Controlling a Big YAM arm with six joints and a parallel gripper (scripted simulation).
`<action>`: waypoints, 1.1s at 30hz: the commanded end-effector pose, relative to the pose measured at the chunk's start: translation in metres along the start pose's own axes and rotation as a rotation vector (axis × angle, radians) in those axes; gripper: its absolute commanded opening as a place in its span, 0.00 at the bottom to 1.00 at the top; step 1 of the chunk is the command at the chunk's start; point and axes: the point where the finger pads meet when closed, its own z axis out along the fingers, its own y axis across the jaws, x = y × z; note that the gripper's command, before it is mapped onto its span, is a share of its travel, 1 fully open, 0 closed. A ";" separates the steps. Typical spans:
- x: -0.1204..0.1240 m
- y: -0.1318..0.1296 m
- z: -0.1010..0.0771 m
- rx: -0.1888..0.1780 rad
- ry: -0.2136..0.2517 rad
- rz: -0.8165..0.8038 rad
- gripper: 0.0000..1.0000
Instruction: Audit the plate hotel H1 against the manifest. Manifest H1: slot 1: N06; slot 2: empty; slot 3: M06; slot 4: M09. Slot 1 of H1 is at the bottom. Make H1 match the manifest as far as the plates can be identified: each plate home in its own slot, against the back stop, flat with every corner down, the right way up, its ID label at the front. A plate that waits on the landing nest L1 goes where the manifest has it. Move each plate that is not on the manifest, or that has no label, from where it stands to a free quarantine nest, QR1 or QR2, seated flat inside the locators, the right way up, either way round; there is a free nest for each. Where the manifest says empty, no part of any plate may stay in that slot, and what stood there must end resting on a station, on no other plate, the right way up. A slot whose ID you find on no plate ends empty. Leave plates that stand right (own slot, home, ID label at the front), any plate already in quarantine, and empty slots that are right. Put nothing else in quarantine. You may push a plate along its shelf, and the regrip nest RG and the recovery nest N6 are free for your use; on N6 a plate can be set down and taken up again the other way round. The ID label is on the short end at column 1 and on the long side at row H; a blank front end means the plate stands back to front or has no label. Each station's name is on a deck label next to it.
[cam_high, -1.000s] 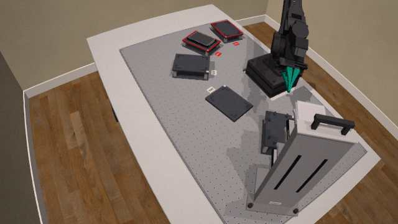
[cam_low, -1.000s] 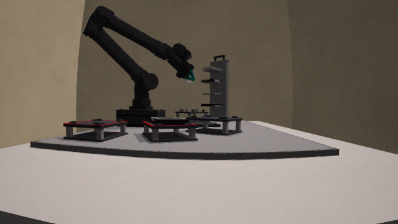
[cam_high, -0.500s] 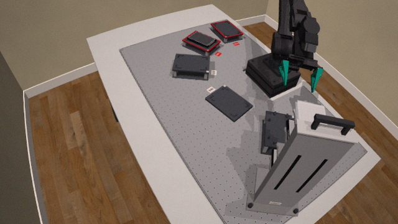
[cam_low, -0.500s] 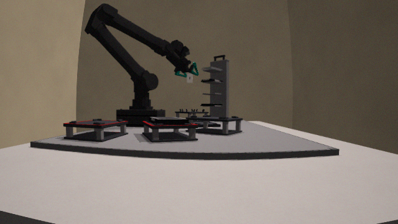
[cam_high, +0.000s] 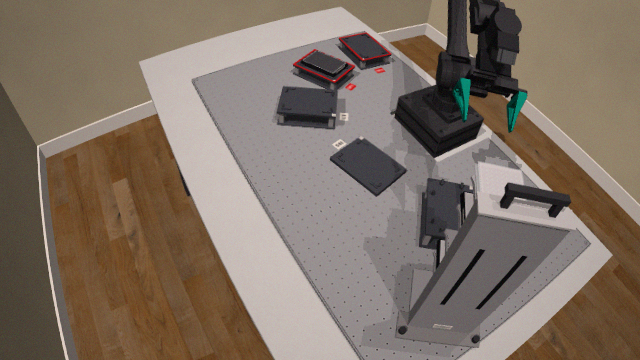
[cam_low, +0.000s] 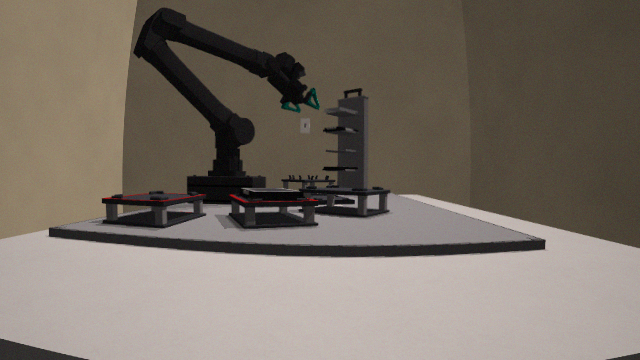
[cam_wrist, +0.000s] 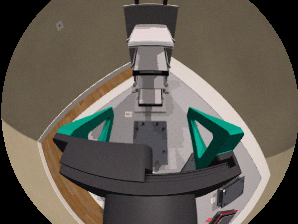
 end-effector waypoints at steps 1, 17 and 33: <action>-0.039 0.001 -0.014 -0.004 -0.050 0.012 1.00; -0.039 0.000 -0.025 0.000 0.020 0.008 1.00; -0.084 0.000 -0.045 -0.001 -0.033 0.004 1.00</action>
